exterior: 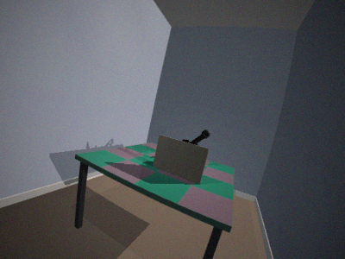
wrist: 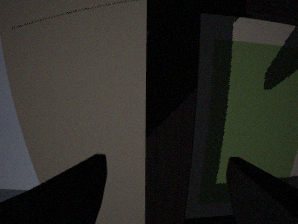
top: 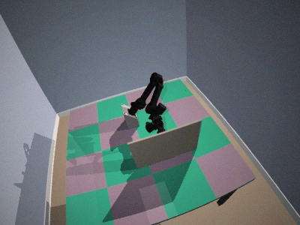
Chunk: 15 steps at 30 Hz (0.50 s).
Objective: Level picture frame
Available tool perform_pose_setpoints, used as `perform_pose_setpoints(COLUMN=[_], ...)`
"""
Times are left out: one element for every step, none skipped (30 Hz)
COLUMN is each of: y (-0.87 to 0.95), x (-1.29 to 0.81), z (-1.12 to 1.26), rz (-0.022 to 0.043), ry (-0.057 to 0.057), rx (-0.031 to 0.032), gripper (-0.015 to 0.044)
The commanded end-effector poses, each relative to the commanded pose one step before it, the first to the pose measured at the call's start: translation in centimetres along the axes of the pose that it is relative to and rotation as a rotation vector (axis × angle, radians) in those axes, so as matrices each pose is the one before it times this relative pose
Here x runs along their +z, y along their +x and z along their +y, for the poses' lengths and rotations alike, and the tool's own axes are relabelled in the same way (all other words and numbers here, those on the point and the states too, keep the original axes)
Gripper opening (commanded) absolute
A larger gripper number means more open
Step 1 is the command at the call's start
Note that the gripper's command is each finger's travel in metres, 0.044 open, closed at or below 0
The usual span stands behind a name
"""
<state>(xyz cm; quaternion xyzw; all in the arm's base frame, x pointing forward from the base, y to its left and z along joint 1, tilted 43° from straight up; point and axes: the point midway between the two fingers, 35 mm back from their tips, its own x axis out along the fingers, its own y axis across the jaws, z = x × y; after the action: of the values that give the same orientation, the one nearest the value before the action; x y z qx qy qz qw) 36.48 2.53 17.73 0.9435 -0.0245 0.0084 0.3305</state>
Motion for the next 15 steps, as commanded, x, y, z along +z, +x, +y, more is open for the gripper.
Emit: perform_pose_setpoints(y=[0.699,0.162,0.162,0.162,0.162,0.133,0.080,0.027,0.000,0.000,0.000,0.000,0.000,0.000,0.000], x=[-0.001,0.008,0.009,0.010,0.011,0.010,0.007,0.002,0.000,0.000,0.000,0.000,0.000,0.000,0.000], z=[-0.002,-0.002,-0.002,-0.003,-0.003,-0.003,-0.002,-0.001,0.000,0.000,0.000,0.000,0.000,0.000,0.000], rz=[0.00212,0.00007,0.00007,0.00007,0.00007,0.00006,0.00004,0.00001,0.00000,0.00000,0.00000,0.00000,0.00000,0.00000,0.00000], ry=[-0.0008,0.0000,0.0000,0.0000,0.0000,0.0000,0.0000,0.0000,0.0000,0.0000,0.0000,0.0000,0.0000,0.0000,0.0000], rx=[-0.00029,0.00006,0.00006,0.00006,0.00006,0.00005,0.00003,0.00001,0.00000,0.00000,0.00000,0.00000,0.00000,0.00000,0.00000], gripper=[0.0260,0.0260,0.0260,0.0260,0.0260,0.0260,0.0260,0.0260,0.0260,0.0260,0.0260,0.0260,0.0260,0.0260,0.0260])
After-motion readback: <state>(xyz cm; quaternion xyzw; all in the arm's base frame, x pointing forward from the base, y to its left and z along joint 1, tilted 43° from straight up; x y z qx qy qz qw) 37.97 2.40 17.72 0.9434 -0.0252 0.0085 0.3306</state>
